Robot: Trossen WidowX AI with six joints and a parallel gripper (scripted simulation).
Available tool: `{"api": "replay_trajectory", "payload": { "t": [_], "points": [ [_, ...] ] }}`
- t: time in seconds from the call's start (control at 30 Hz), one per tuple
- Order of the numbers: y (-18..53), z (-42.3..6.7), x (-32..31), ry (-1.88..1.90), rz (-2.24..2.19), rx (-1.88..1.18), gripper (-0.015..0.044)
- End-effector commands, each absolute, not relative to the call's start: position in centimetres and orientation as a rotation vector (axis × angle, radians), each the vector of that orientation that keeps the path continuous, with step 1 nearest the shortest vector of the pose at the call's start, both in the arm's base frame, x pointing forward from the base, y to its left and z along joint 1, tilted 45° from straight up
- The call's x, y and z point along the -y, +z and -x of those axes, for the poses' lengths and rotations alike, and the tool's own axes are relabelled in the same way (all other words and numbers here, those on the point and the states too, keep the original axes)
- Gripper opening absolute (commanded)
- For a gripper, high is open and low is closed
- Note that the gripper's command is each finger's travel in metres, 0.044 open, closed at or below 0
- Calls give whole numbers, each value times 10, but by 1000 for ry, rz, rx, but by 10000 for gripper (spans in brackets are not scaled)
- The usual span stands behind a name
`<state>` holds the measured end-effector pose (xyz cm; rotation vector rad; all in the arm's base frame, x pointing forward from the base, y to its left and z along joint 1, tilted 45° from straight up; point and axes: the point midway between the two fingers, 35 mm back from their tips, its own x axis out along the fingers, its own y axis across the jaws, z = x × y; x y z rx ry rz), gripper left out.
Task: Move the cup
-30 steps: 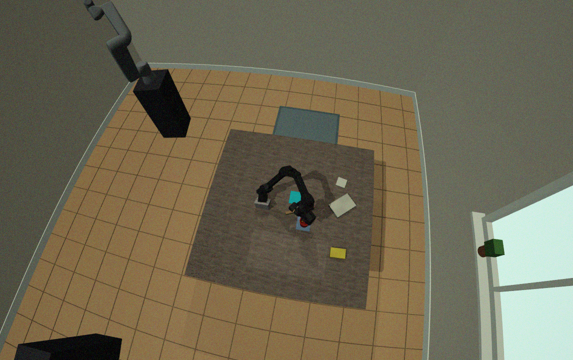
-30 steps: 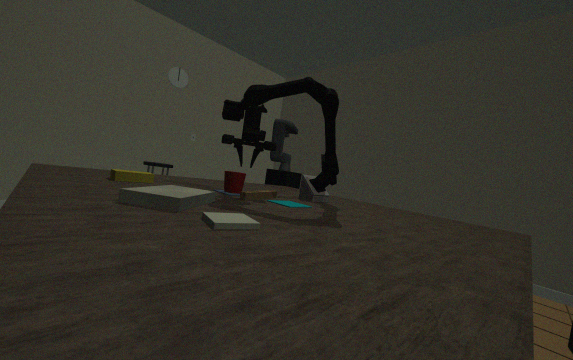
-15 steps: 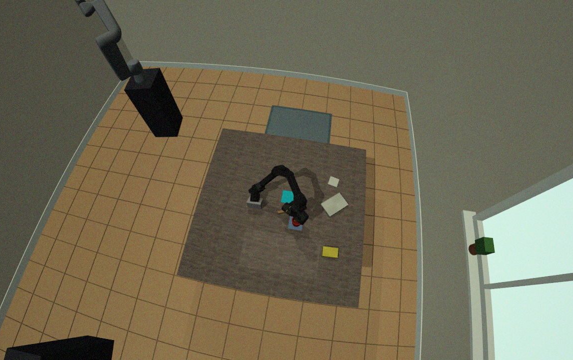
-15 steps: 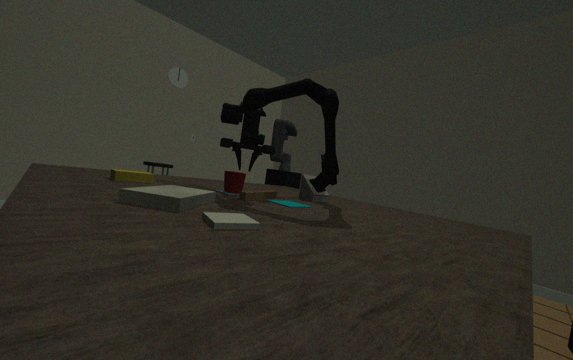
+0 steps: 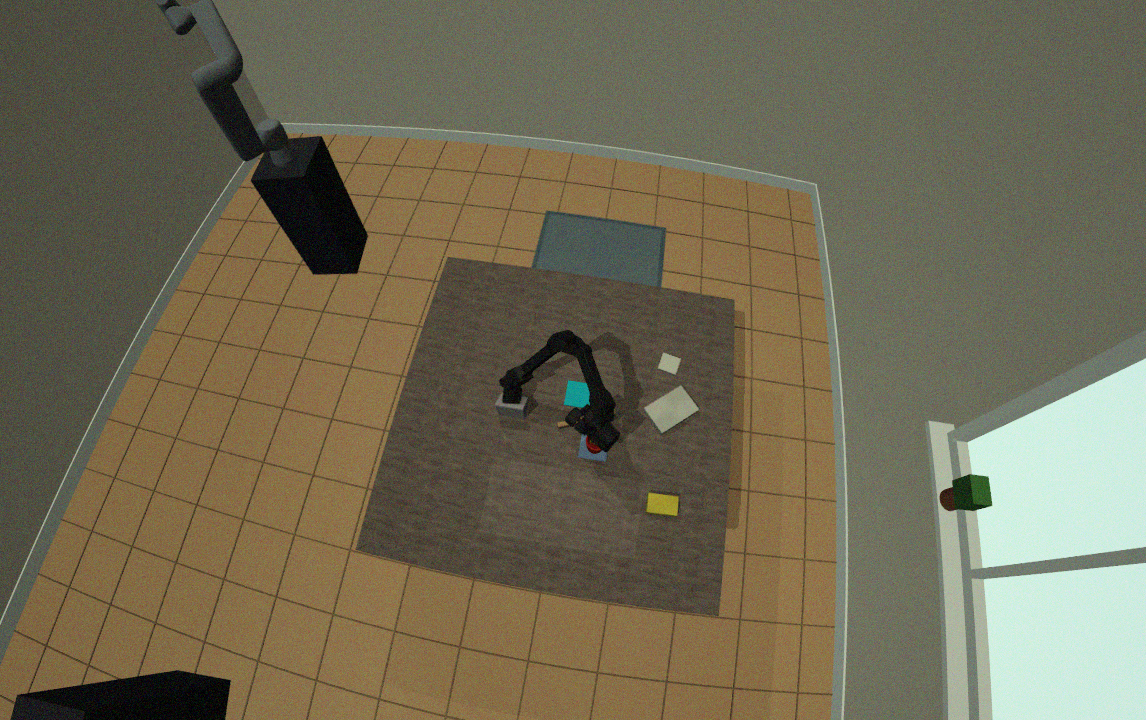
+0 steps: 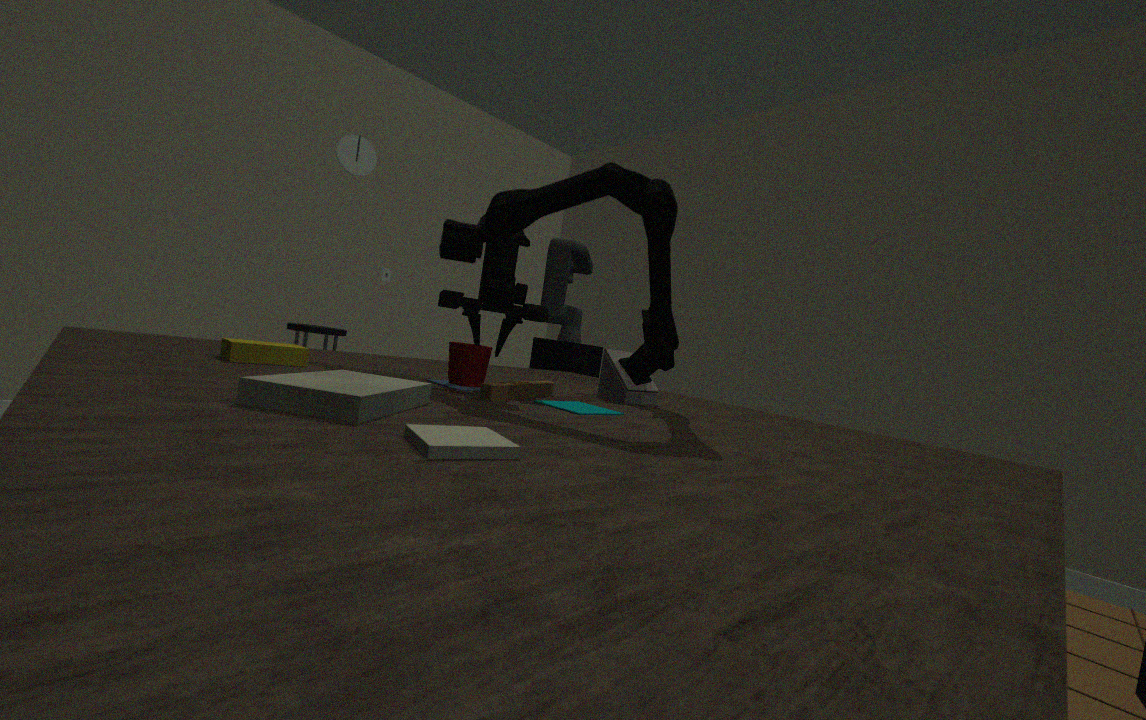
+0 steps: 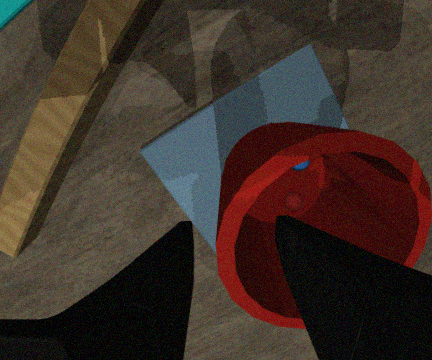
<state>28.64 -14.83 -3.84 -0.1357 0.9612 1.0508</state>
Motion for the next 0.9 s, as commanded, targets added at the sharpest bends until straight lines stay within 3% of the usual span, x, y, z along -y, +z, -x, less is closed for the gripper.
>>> {"api": "replay_trajectory", "payload": {
  "t": [0.0, 0.47, 0.57, 0.87],
  "points": [
    [-43, -287, 143, 1049, 127, -958, 148],
    [-54, -288, 131, 1050, 126, -956, 148],
    [-53, -288, 132, 1054, 134, -960, 69],
    [-53, -288, 132, 1054, 134, -960, 9]
  ]
}}
